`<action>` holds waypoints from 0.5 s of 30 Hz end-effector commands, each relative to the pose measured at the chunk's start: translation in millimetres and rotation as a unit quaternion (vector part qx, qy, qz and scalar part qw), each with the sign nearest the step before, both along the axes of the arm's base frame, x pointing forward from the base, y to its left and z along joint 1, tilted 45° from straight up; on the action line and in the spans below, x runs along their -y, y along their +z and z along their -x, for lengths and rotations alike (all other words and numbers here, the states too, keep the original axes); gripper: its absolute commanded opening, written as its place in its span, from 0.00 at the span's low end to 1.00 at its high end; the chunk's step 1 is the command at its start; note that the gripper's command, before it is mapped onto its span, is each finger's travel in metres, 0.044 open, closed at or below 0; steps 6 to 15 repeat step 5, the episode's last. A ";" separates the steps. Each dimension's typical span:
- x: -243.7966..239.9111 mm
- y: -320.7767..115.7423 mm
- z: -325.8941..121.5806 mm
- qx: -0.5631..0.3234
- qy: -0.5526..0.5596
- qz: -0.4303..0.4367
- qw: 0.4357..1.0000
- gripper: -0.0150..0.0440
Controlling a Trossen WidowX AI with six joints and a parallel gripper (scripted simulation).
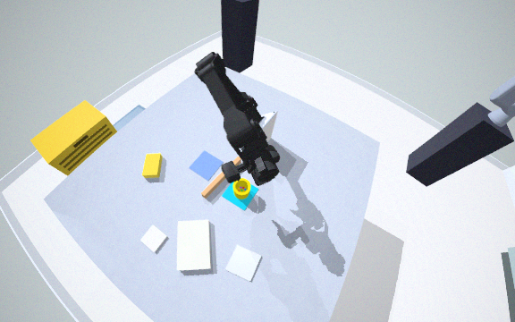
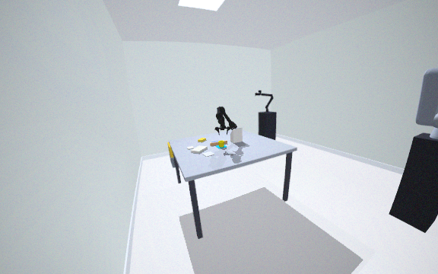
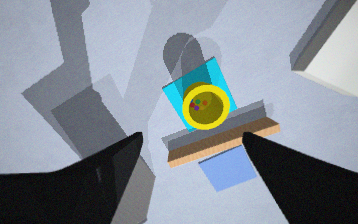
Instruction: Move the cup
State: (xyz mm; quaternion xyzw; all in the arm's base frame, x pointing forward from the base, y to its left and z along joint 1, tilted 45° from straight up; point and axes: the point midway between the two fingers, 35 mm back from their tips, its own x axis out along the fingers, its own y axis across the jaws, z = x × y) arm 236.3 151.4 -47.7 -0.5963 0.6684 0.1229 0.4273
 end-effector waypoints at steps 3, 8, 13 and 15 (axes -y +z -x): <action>1.7 -0.7 0.0 -0.001 -0.001 0.001 1.000 1.00; 1.7 -0.7 0.0 -0.001 -0.001 0.001 1.000 1.00; 1.7 -0.7 0.0 -0.001 -0.001 0.001 1.000 1.00; 1.7 -0.7 0.0 -0.001 -0.001 0.001 1.000 1.00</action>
